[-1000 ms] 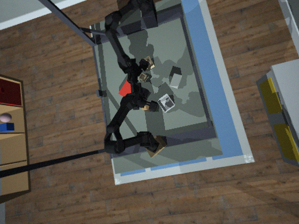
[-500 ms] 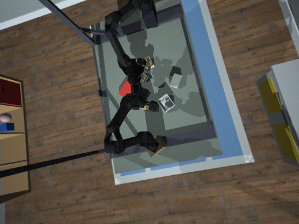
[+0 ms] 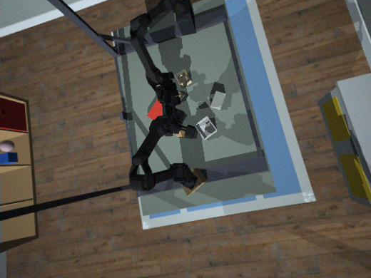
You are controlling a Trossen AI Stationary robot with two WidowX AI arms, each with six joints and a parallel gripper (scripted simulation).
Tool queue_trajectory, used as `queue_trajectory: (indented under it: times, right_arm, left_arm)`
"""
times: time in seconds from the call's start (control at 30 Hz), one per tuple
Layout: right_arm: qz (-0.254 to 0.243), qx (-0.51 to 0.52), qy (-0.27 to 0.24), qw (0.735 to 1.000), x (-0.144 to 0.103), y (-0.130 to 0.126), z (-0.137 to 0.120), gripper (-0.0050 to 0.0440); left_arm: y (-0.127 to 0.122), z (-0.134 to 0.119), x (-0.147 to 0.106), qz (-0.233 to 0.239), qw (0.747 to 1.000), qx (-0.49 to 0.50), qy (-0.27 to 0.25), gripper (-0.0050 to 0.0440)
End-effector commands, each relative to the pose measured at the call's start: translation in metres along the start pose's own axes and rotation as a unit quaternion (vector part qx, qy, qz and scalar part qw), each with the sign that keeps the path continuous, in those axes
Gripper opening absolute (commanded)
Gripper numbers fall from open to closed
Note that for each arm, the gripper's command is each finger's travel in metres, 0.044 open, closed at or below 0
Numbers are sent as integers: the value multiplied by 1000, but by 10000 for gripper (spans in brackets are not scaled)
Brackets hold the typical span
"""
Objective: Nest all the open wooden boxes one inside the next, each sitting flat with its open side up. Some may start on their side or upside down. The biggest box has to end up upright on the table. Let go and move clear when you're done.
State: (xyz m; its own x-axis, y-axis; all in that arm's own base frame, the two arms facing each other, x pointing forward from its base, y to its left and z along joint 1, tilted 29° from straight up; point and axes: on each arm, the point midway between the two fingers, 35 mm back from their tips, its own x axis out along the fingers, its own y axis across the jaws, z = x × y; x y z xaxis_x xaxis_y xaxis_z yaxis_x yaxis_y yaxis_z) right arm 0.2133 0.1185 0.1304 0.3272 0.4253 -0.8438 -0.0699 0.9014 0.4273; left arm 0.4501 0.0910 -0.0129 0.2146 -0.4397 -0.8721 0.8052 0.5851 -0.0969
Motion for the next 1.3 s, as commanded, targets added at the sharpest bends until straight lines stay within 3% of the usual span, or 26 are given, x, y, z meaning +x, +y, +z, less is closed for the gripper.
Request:
queue_trajectory:
  times: [0.0, 0.13, 0.5, 0.77, 1.0, 1.27]
  right_arm:
    - [4, -3, -9, 1000, -4, 3, 3, 400]
    - [4, -3, -9, 1000, -4, 3, 3, 400]
    - [4, -3, -9, 1000, -4, 3, 3, 400]
    - [4, -3, -9, 1000, -4, 3, 3, 400]
    - [4, -3, -9, 1000, -4, 3, 3, 400]
    - [4, -3, -9, 1000, -4, 3, 3, 400]
  left_arm:
    - [4, 5, -11, 17, 995, -101, -5, 0]
    - [4, 5, -11, 17, 990, -142, -5, 0]
    - [4, 5, -12, 16, 928, -372, -9, -4]
    - [5, 6, -11, 14, 925, -380, -10, -27]
    - [1, 1, 31, 7, 922, -386, -2, -50]
    - [4, 3, 33, 10, 923, -384, -6, -50]
